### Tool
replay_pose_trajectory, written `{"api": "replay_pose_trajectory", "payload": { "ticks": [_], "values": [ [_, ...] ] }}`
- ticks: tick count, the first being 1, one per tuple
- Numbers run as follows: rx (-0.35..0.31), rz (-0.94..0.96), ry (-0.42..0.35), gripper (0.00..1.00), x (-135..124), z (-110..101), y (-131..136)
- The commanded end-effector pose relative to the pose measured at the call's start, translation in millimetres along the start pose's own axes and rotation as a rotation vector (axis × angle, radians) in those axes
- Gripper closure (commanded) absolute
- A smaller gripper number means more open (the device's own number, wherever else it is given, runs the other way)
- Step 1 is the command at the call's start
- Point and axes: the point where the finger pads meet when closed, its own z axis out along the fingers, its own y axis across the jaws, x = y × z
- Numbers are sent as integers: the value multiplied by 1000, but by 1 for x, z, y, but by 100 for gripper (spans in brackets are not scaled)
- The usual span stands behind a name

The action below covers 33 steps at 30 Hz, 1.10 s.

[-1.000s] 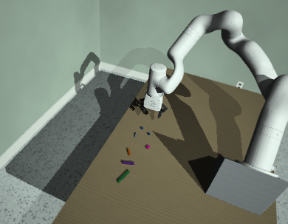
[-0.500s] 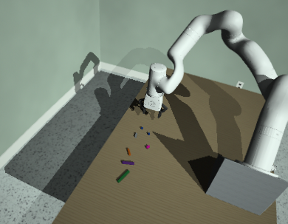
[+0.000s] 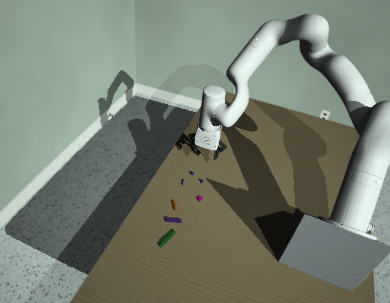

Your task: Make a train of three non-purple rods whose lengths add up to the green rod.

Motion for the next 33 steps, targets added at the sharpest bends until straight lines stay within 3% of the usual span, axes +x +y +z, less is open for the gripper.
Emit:
{"api": "replay_pose_trajectory", "payload": {
  "ticks": [1, 31, 33],
  "values": [
    [1, 0, 0, 0, 0, -1, -1],
    [1, 0, 0, 0, 0, -1, -1],
    [2, 0, -3, 0, -18, -1, -4]
  ]
}}
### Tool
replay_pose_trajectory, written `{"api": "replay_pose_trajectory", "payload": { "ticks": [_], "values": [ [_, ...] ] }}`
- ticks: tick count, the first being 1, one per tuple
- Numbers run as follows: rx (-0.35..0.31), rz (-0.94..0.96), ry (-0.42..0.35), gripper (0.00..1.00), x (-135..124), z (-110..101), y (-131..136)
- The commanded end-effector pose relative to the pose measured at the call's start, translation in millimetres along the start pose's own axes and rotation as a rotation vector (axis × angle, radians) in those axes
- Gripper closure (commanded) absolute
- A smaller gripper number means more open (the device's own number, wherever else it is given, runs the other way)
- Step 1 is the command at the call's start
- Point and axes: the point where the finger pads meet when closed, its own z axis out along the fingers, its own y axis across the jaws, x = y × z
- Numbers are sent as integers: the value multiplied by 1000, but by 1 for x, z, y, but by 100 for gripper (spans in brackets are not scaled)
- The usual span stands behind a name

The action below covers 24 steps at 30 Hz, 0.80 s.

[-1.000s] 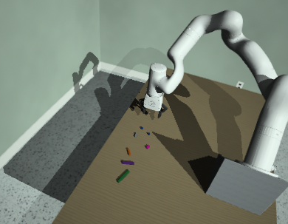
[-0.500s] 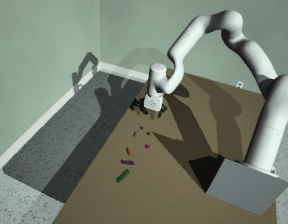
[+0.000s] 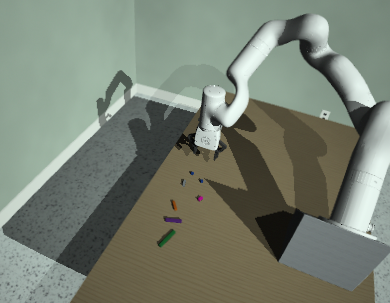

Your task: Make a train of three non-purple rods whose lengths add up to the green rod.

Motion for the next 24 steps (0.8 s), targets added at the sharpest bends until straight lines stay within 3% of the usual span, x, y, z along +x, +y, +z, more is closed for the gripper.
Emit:
{"api": "replay_pose_trajectory", "payload": {
  "ticks": [1, 8, 10, 11, 24],
  "values": [
    [2, 0, -5, 0, -42, -1, -8],
    [3, 0, -9, 0, -83, -2, -12],
    [3, 0, -9, 0, -83, -2, -12],
    [3, 0, -9, 0, -103, -2, -13],
    [2, 0, -7, 0, -190, -2, -9]
  ]
}}
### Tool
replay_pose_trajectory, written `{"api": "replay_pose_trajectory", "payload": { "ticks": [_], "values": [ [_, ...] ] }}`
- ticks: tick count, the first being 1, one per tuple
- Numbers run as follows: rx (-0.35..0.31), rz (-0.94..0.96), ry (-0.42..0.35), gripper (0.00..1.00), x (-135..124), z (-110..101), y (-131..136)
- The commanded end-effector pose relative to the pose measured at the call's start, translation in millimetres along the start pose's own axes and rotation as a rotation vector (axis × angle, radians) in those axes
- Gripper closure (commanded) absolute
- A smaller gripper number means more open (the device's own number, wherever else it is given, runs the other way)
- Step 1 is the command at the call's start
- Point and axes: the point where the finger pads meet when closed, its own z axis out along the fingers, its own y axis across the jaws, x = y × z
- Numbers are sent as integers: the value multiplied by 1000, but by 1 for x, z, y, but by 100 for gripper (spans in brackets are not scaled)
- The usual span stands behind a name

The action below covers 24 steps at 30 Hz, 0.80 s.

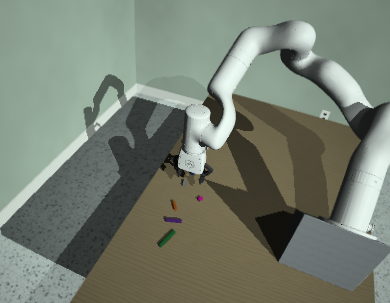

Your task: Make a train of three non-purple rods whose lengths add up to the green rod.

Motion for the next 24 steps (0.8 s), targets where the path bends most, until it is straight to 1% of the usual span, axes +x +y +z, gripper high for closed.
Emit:
{"api": "replay_pose_trajectory", "payload": {
  "ticks": [1, 3, 4, 8, 24],
  "values": [
    [1, 2, 4, 0, -42, 0, 1],
    [1, 2, 4, 0, -42, 0, 1],
    [1, 2, 6, 0, -62, 1, 4],
    [1, 2, 9, 0, -83, 2, 9],
    [1, 2, 9, 0, -84, 2, 9]
  ]
}}
